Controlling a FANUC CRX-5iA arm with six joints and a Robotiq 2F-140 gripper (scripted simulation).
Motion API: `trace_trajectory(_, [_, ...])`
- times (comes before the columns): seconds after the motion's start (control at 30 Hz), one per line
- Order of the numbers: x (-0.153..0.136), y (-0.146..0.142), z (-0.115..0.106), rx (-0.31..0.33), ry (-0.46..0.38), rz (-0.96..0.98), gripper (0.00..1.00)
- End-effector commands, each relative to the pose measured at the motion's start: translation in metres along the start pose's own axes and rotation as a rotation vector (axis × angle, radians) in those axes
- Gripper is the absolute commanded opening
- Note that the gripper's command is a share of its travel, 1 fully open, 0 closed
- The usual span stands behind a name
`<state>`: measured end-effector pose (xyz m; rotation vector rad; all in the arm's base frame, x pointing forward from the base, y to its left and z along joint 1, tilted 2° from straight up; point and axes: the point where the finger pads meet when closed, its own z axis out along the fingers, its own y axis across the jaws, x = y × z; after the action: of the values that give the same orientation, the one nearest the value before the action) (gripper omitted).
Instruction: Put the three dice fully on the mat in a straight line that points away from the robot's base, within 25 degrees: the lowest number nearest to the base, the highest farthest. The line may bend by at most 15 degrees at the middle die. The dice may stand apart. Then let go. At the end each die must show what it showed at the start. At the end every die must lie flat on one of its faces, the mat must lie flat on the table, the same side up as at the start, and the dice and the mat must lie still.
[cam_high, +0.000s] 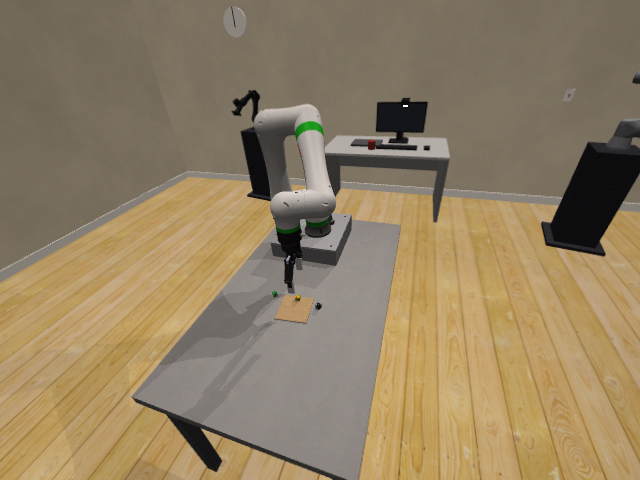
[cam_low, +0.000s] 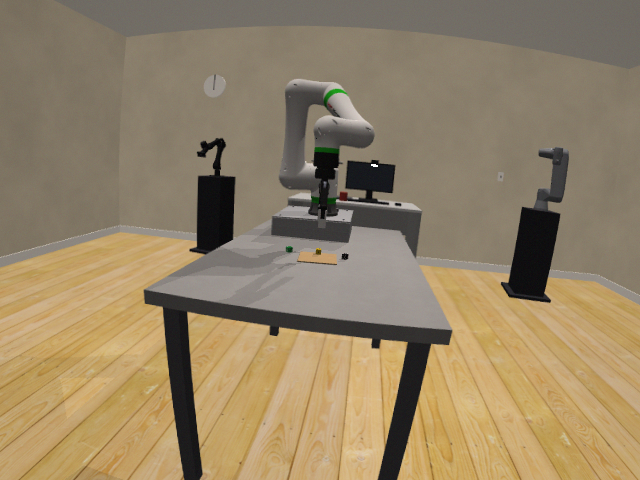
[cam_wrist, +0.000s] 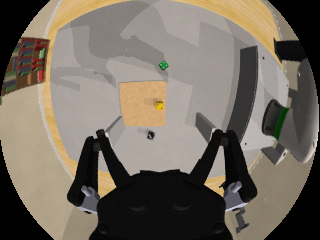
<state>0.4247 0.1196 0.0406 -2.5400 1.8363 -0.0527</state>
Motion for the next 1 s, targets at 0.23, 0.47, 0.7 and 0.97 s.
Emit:
trace_trajectory(0.23, [-0.014,-0.006,0.002,0.000,-0.001,-0.399,1.00])
trace_trajectory(0.47, [-0.020,-0.009,0.003,0.000,-0.001,-0.588,1.00])
trace_trajectory(0.7, [-0.031,-0.013,0.005,0.000,-0.001,-0.877,1.00])
trace_trajectory(0.97, [-0.040,-0.017,0.006,0.001,-0.001,-1.145,1.00])
